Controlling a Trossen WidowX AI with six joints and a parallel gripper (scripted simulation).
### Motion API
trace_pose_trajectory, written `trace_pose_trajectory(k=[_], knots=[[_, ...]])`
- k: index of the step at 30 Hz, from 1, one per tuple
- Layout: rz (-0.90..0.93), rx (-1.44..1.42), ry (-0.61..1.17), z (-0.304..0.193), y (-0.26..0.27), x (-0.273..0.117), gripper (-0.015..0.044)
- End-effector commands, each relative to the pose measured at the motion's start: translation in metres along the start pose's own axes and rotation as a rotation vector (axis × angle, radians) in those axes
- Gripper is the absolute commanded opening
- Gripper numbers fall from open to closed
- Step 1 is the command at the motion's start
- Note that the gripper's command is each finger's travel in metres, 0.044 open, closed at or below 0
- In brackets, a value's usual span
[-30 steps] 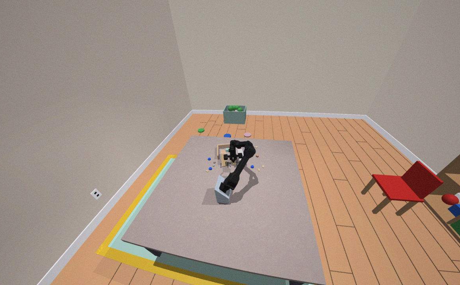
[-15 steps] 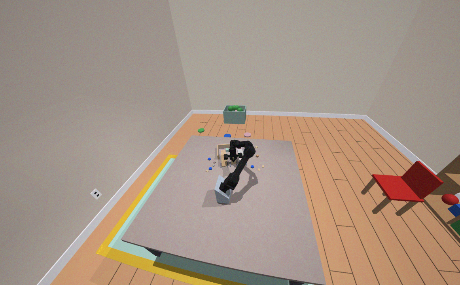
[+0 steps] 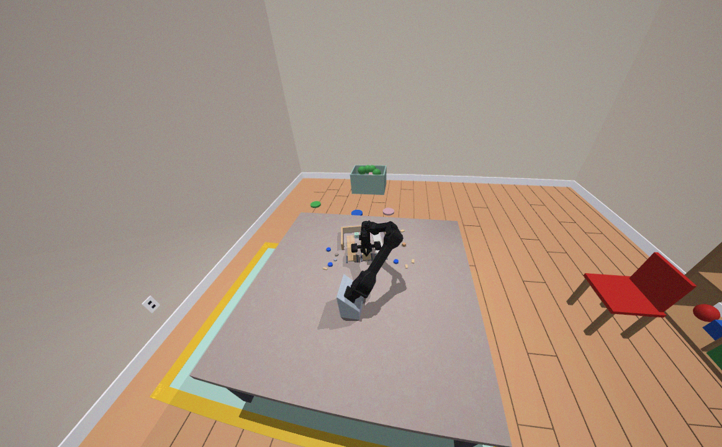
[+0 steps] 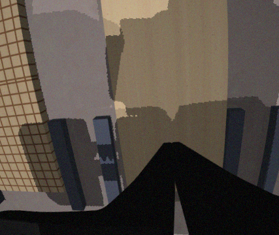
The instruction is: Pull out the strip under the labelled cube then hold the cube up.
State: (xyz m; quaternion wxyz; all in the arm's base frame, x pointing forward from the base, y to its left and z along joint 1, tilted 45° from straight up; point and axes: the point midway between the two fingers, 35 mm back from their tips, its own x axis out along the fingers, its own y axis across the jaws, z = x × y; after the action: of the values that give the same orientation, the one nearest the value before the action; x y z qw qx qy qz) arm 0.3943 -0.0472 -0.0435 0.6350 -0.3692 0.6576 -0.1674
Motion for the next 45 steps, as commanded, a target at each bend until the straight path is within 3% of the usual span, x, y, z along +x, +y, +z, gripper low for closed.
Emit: trace_pose_trajectory(k=[1, 45], knots=[[-0.001, -0.008, 0.021, -0.011, -0.001, 0.006, 0.0], [-0.001, -0.011, 0.024, -0.077, 0.0, 0.006, 0.0]])
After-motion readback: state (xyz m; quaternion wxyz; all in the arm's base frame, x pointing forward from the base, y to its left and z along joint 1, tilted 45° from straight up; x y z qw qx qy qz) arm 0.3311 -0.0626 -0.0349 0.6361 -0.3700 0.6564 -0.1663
